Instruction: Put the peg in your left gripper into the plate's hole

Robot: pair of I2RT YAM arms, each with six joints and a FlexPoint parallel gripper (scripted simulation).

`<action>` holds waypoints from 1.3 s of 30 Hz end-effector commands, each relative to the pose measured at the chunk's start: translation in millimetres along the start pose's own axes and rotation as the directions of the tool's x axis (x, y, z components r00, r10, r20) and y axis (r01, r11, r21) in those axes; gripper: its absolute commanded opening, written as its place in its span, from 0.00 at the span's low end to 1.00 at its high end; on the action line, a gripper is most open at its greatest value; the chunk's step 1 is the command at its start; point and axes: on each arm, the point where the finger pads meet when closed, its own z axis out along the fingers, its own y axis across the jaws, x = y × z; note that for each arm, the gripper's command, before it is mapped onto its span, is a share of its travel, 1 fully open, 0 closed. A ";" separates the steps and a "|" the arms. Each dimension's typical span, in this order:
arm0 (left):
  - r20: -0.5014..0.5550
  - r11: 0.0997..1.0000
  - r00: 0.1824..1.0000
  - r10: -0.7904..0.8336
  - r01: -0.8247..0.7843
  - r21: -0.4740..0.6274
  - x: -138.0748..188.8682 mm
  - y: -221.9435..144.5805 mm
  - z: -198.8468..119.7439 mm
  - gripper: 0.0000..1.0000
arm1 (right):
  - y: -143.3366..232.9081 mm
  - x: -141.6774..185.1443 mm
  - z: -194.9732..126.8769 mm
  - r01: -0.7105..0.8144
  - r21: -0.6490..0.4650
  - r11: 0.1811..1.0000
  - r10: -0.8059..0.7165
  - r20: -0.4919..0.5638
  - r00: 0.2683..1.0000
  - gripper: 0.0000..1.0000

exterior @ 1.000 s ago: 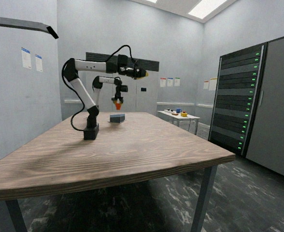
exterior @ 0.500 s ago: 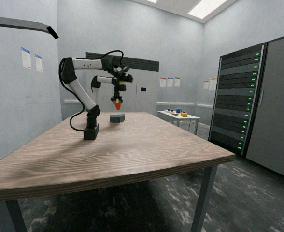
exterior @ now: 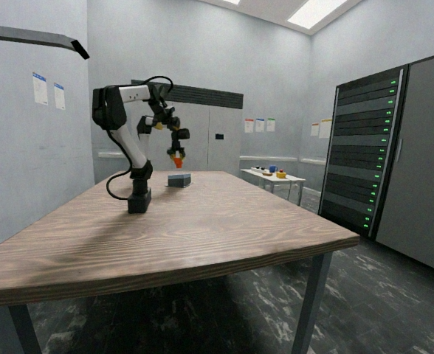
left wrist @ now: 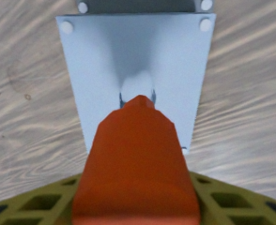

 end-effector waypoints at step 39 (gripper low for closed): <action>-0.005 0.998 1.000 0.000 0.000 -0.057 -5.8 12.7 22.3 0.35 | 18.5 -6.7 -21.5 0.035 -0.045 0.998 -0.034 0.019 0.999 1.00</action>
